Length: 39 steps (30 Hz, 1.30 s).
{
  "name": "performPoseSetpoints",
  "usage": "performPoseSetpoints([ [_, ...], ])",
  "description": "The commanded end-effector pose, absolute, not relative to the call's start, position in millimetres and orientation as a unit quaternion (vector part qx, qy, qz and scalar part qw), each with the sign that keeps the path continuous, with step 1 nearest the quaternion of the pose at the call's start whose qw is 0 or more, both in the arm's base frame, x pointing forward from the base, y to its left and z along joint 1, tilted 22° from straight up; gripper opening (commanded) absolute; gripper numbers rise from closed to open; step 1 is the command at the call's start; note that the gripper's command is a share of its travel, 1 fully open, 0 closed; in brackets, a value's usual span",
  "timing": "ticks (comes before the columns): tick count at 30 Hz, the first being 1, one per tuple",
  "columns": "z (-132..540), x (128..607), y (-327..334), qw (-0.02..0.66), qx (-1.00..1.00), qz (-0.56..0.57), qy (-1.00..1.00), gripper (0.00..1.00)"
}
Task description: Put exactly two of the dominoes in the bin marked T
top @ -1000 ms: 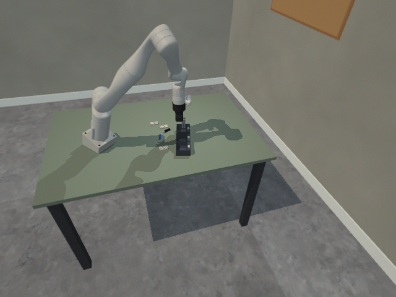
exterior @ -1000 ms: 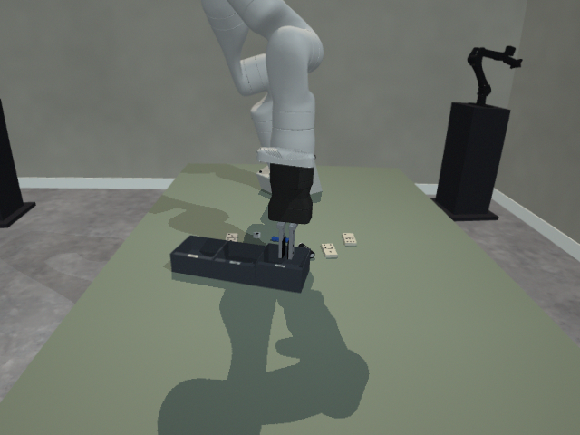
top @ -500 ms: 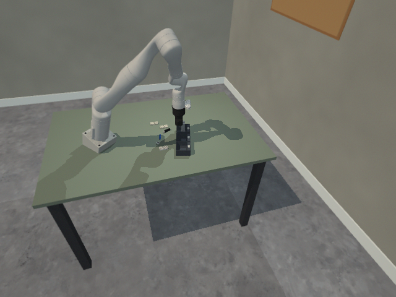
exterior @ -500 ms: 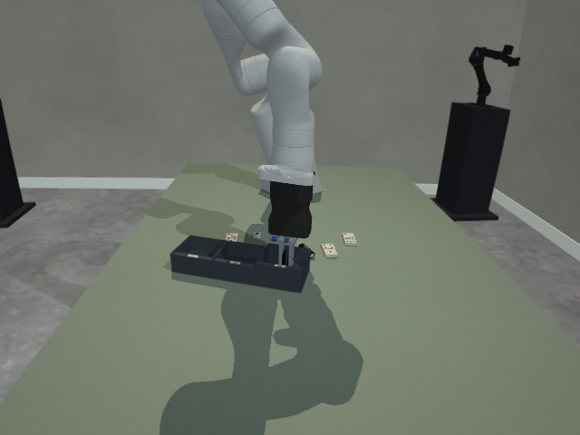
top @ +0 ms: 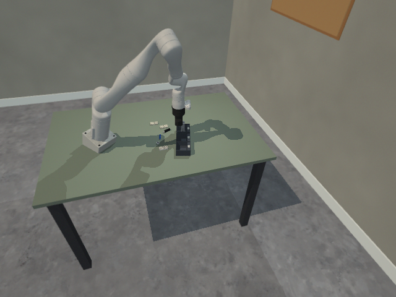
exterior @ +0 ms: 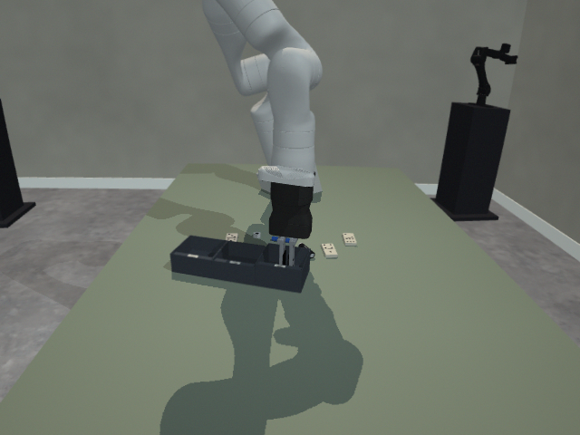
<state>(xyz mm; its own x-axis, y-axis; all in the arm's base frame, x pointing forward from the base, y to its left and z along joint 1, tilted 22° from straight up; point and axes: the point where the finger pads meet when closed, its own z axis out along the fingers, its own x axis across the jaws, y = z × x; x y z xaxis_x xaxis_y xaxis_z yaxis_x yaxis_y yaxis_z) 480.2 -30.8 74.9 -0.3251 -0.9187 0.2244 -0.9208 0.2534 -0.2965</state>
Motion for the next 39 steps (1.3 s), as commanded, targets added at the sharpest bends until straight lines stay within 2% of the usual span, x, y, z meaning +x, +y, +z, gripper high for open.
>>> performPoseSetpoints([
  [1, 75.7, 480.6, -30.3, 0.002, 0.581, 0.19, -0.791, 0.31],
  [39, 85.5, 478.3, -27.1, 0.002, 0.581, 0.19, -0.791, 0.31],
])
